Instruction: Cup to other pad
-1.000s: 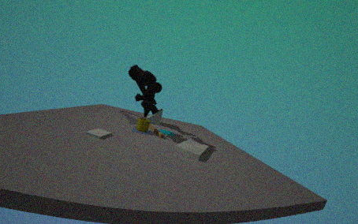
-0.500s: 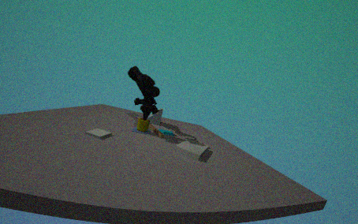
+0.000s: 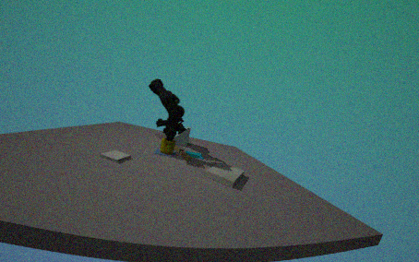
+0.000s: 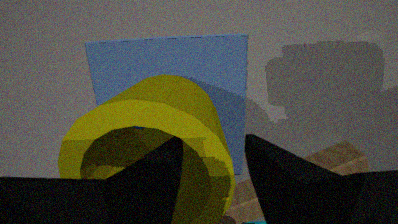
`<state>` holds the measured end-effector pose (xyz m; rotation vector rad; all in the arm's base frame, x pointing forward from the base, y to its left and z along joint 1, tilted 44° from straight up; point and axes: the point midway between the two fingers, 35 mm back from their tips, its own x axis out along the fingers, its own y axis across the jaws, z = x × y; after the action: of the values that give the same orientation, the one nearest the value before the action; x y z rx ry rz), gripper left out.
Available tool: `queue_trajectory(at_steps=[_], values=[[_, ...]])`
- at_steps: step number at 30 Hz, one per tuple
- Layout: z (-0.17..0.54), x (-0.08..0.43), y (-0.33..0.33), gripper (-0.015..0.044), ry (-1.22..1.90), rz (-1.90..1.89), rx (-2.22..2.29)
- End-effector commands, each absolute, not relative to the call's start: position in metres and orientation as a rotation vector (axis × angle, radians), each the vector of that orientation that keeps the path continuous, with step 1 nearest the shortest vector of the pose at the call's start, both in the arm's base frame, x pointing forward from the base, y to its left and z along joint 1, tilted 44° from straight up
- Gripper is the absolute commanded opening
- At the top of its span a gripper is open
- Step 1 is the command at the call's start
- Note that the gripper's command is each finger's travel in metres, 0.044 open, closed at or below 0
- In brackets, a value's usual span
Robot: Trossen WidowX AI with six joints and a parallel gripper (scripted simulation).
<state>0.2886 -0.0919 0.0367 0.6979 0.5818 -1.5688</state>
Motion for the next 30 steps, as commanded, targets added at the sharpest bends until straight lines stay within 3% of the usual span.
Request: queue_trajectory(at_steps=[1, 25, 30], values=[[0.0351, 0.2868, -0.0932, 0.0166, 0.584, -1.569, 0.686], [0.0364, 0.2885, -0.092, 0.0, 0.582, -1.568, 0.697], [0.0422, 0.2894, -0.086, 0.0, 0.583, -1.568, 0.696]])
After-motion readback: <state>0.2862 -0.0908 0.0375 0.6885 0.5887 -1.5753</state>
